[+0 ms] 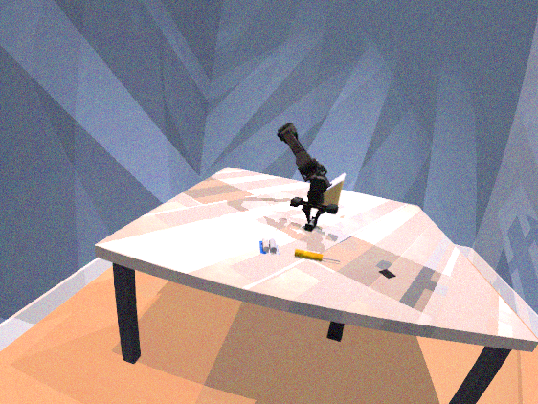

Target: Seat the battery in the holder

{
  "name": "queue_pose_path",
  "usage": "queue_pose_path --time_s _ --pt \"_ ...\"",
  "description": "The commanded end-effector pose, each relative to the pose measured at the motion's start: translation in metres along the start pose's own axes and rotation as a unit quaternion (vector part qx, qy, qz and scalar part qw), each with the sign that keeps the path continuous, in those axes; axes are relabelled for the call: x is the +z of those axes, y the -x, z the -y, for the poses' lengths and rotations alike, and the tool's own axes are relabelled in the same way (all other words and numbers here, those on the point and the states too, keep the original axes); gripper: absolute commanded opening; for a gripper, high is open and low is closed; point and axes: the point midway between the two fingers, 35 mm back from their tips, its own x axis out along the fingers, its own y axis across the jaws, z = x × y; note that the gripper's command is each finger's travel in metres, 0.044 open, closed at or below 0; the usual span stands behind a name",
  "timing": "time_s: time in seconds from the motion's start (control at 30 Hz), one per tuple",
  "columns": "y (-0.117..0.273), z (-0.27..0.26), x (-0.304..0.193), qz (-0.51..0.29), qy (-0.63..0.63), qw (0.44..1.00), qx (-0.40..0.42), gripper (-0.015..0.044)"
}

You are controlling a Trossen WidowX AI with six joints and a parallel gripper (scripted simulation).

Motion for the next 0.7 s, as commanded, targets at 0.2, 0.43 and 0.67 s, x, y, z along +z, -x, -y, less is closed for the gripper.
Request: queue_pose_path --time_s 0.2,0.43,0.67 --pt "-0.0007 -0.0019 0.0015 -0.014 -0.001 1.0 0.001 0.0059" --pt "-0.0007 -0.0019 0.0055 -0.017 -0.001 1.0 0.0 0.0059" --pt "-0.0008 -0.002 0.0092 -0.021 -0.002 1.0 0.0 0.0059"
